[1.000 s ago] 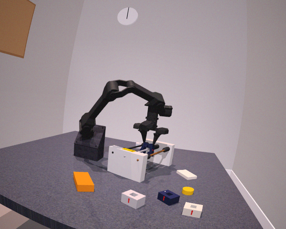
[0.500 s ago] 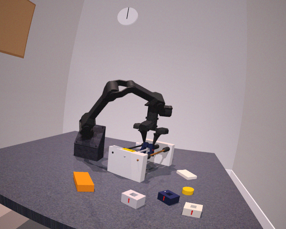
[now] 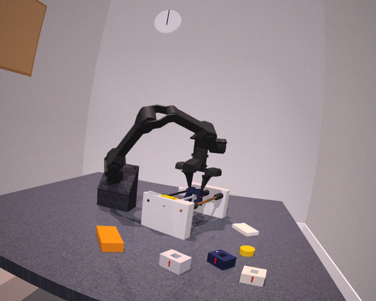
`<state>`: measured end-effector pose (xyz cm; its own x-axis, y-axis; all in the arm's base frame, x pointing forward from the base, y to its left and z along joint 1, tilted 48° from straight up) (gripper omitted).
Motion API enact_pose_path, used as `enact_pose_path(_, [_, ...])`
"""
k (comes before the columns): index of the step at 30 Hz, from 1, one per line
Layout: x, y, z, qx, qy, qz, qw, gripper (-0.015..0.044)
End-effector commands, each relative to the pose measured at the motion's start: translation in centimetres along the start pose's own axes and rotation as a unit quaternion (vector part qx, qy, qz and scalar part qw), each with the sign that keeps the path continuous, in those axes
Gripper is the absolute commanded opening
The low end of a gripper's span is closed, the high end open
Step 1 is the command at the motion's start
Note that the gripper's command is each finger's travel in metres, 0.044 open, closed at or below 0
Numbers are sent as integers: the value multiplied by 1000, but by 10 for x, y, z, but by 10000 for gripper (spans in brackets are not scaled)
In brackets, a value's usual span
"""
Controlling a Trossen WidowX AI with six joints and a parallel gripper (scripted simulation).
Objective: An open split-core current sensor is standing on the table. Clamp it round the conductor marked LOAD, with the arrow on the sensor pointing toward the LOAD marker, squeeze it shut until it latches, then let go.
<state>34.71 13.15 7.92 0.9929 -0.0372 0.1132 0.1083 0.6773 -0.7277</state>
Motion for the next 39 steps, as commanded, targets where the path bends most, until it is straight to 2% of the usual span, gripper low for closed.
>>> enact_pose_path(1, [0,0,0,0,1,0,1000,26])
enact_pose_path(17, [0,0,0,0,1,0,1000,440])
enact_pose_path(24, [0,0,0,0,1,0,1000,440])
enact_pose_path(29, [3,0,-38,1,14,2,1000,440])
enact_pose_path(39, [3,1,-45,1,14,2,1000,440])
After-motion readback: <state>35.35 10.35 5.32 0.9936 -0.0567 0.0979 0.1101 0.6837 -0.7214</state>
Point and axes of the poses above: the point midway between the two fingers, 35 mm back from their tips, its own z axis back along the fingers, its own x axis across the jaws, y = z × x, the point moved 10 cm from there along z, back along the fingers, and after that the axes turned 13 degrees about z, right-handed, at the moved point
